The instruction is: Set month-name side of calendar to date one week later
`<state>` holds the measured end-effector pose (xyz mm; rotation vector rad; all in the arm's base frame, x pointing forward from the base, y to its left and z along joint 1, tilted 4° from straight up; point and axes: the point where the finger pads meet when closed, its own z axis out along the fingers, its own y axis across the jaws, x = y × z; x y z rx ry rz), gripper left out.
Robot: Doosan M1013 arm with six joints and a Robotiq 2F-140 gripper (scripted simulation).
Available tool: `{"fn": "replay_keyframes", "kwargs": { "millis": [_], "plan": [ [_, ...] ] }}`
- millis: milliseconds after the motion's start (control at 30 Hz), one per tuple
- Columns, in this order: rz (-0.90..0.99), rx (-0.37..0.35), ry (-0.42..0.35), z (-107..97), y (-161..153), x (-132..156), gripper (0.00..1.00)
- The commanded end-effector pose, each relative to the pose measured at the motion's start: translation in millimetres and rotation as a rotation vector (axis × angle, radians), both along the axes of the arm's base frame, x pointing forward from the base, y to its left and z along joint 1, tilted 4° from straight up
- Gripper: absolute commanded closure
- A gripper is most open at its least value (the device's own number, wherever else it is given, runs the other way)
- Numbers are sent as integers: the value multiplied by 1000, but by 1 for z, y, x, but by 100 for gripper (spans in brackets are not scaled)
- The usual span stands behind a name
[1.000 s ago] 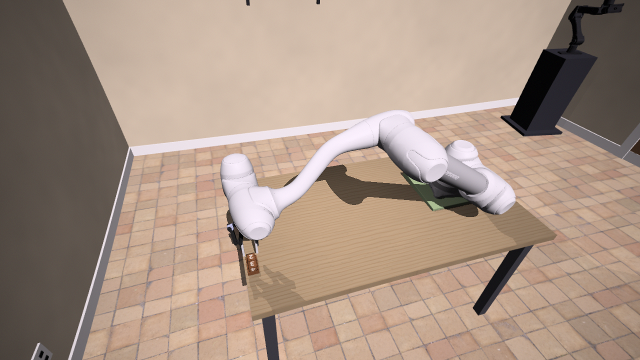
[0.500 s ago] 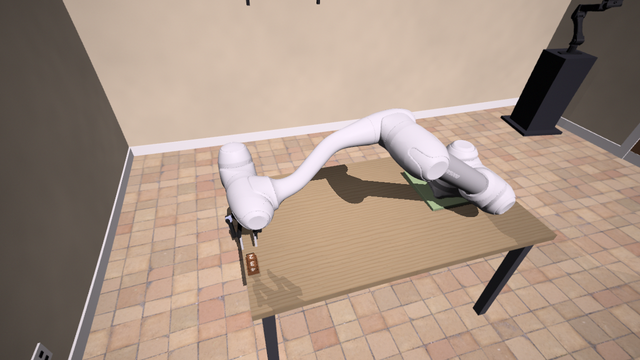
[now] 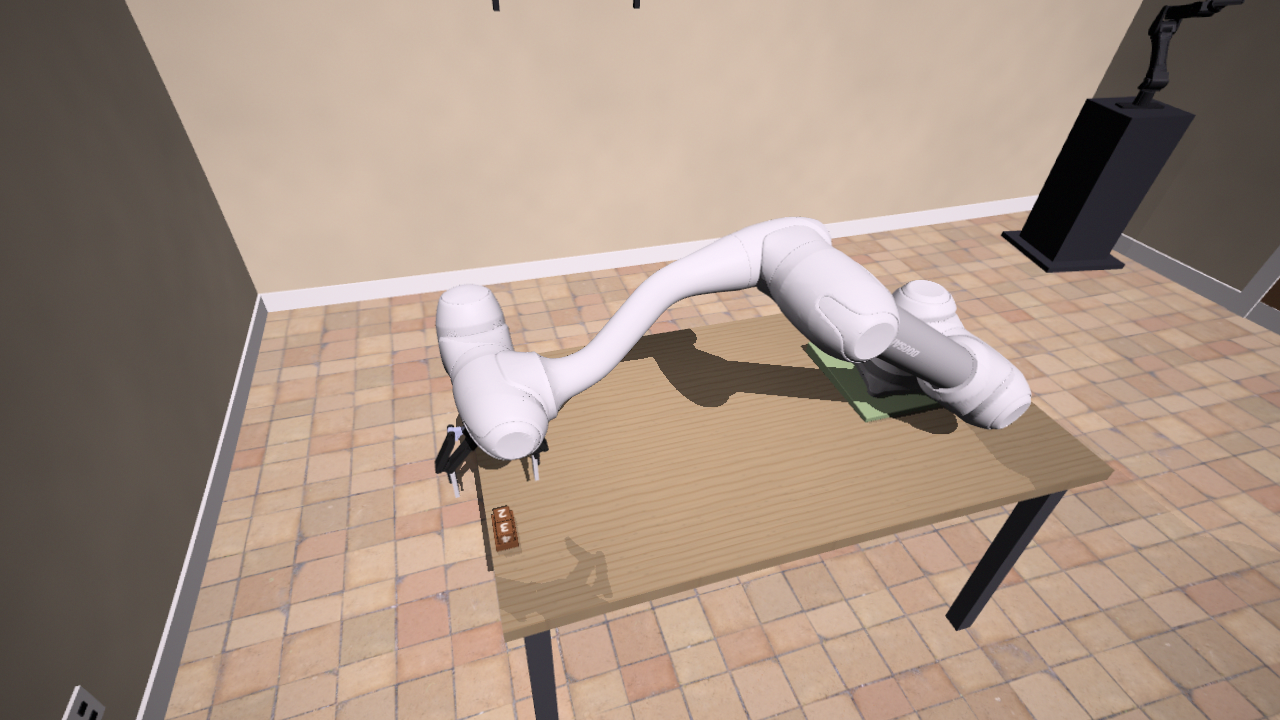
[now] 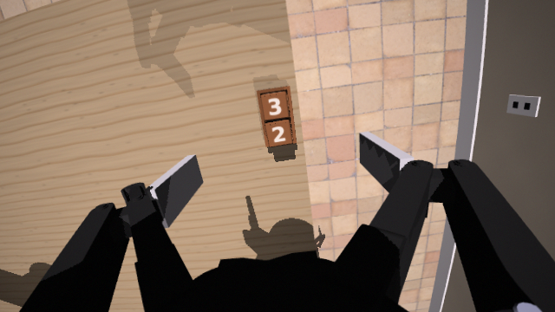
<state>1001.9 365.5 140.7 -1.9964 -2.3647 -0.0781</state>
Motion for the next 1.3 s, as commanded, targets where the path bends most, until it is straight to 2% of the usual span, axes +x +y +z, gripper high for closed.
{"fn": "replay_keyframes", "kwargs": {
  "millis": [0, 333, 533, 933, 1267],
  "plan": [
    [0, 0, 0, 0, 0, 0, 0],
    [0, 0, 0, 4, 0, 0, 0],
    [0, 0, 0, 14, -1, 0, 0],
    [0, 0, 0, 51, -3, 0, 0],
    [0, 0, 0, 57, -4, 0, 0]
  ]
}}
